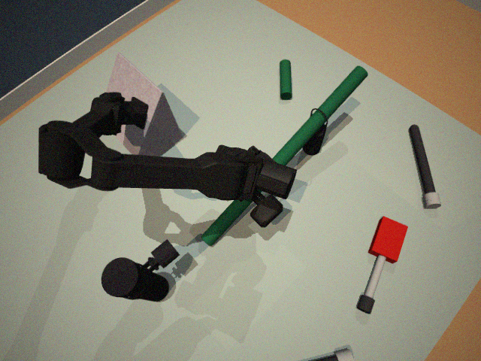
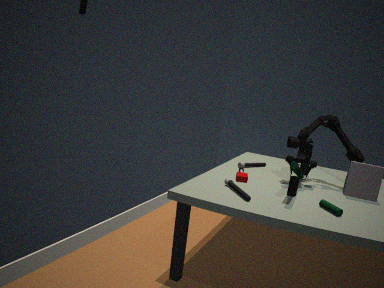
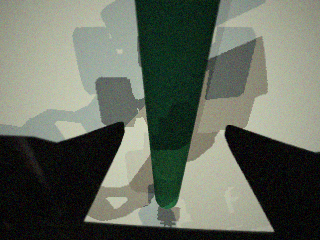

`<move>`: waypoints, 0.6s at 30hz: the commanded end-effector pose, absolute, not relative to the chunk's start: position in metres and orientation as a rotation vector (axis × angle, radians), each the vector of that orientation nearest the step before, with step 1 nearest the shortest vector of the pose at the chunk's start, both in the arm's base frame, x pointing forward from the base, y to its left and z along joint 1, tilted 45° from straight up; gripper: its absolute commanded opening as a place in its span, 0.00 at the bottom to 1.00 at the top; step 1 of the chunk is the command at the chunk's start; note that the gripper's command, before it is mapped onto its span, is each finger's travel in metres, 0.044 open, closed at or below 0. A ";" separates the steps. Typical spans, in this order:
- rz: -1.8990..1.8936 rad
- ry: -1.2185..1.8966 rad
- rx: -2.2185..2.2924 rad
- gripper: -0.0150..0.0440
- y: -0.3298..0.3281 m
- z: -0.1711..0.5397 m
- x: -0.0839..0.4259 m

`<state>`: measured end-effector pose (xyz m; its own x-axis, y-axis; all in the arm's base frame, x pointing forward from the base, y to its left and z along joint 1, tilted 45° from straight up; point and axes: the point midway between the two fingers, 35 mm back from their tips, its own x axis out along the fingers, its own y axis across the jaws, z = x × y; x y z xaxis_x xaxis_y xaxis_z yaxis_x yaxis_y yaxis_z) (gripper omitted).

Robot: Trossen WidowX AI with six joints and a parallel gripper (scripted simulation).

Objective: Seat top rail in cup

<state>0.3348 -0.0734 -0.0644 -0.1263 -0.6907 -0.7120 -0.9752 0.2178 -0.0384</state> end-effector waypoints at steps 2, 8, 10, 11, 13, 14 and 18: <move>0.612 1.897 -1.544 1.00 -0.079 -0.072 0.331; 0.611 1.898 -1.545 1.00 -0.085 -0.078 0.329; 0.611 1.898 -1.545 0.96 -0.085 -0.078 0.329; 0.611 1.898 -1.545 0.91 -0.085 -0.078 0.329; 0.611 1.898 -1.545 0.82 -0.085 -0.078 0.329; 0.611 1.898 -1.545 0.78 -0.085 -0.078 0.329; 0.611 1.898 -1.545 0.60 -0.085 -0.078 0.329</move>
